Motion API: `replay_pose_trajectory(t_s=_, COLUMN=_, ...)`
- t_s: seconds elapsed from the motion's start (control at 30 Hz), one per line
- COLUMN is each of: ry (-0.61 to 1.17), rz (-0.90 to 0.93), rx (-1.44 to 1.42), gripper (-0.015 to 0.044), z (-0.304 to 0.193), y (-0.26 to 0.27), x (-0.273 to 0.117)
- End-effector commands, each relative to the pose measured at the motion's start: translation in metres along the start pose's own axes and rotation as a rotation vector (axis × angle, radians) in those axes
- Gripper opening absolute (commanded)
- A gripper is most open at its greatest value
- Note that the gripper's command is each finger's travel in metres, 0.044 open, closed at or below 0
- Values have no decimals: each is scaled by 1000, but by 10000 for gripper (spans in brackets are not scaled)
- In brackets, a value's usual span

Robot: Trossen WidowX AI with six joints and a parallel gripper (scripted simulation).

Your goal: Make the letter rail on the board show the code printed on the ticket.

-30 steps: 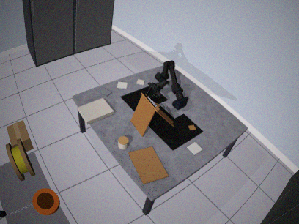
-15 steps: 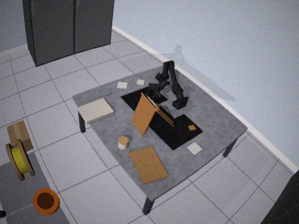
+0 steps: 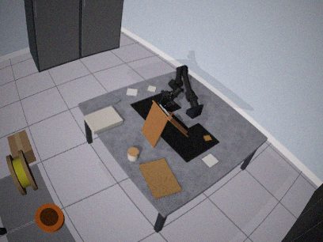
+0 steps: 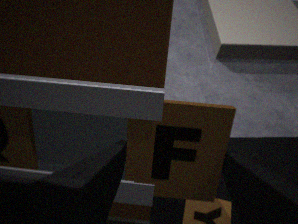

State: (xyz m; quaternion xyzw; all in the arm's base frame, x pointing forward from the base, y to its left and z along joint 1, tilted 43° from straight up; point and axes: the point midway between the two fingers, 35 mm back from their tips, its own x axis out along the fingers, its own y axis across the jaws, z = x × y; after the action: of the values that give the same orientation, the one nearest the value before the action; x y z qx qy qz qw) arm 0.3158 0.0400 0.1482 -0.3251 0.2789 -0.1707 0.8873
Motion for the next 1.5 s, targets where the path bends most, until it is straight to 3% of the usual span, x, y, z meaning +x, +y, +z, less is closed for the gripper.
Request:
replay_pose_trajectory(t_s=0.0, ry=-1, rz=-2, rx=3, gripper=0, z=0, y=2, x=0)
replay_pose_trajectory(t_s=1.47, ry=-1, rz=-2, rx=4, gripper=0, z=2, y=24, x=-1)
